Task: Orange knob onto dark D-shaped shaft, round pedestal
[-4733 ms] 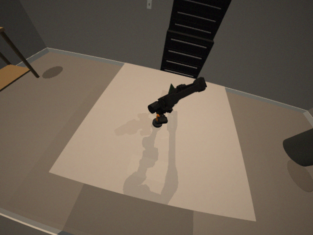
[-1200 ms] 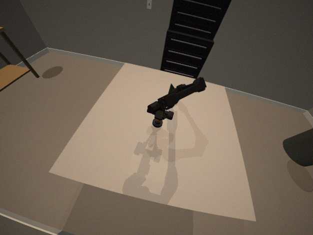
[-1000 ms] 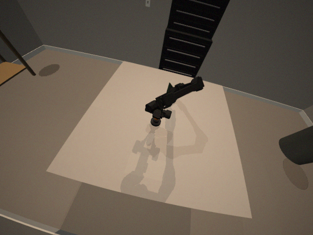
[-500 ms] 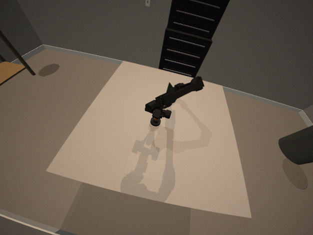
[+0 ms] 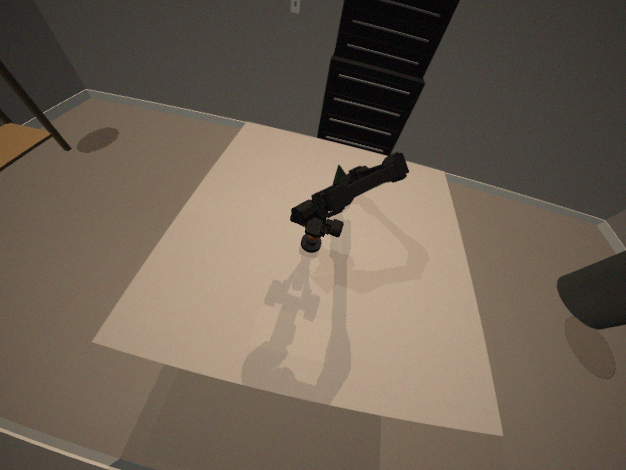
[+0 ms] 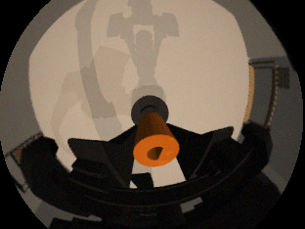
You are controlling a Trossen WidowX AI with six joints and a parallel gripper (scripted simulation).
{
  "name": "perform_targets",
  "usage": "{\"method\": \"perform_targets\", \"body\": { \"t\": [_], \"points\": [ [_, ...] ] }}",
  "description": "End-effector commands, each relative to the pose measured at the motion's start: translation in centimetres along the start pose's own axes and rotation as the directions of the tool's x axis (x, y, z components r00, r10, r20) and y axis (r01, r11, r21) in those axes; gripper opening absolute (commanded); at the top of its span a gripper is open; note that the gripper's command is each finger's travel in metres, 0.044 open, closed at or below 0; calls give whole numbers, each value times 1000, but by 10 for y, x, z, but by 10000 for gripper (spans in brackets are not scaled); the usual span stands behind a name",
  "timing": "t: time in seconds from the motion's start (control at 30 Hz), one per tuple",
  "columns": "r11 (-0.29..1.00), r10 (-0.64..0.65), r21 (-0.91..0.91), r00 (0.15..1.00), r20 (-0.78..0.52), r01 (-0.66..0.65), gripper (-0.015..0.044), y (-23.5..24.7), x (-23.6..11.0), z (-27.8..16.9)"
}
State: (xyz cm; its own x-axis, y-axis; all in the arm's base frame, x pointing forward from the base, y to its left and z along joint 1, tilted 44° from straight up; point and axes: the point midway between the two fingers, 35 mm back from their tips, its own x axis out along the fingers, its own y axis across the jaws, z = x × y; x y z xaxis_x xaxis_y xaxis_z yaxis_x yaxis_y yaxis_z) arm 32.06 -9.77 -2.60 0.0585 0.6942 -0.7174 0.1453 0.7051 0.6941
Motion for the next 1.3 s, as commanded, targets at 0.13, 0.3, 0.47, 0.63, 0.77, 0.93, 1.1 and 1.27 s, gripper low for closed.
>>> {"method": "perform_targets", "body": {
  "t": [0.13, 0.3, 0.47, 0.63, 0.77, 0.93, 1.1, 1.27],
  "points": [
    [1000, -6, -1, 1000, 4, 6, 0, -1, -2, 3],
    [1000, -5, -1, 1000, 4, 5, 0, -2, 2, 3],
    [1000, -5, -1, 1000, 4, 5, 0, -2, 2, 2],
    [1000, -5, -1, 1000, 4, 5, 0, -2, 2, 1],
    [1000, -5, -1, 1000, 4, 5, 0, -1, 3, 0],
    [1000, -5, -1, 1000, 4, 5, 0, -1, 1, -2],
    [1000, -5, -1, 1000, 4, 5, 0, 1, -2, -3],
    [992, -5, 123, 1000, 4, 5, 0, 1, -3, -3]
  ]
}}
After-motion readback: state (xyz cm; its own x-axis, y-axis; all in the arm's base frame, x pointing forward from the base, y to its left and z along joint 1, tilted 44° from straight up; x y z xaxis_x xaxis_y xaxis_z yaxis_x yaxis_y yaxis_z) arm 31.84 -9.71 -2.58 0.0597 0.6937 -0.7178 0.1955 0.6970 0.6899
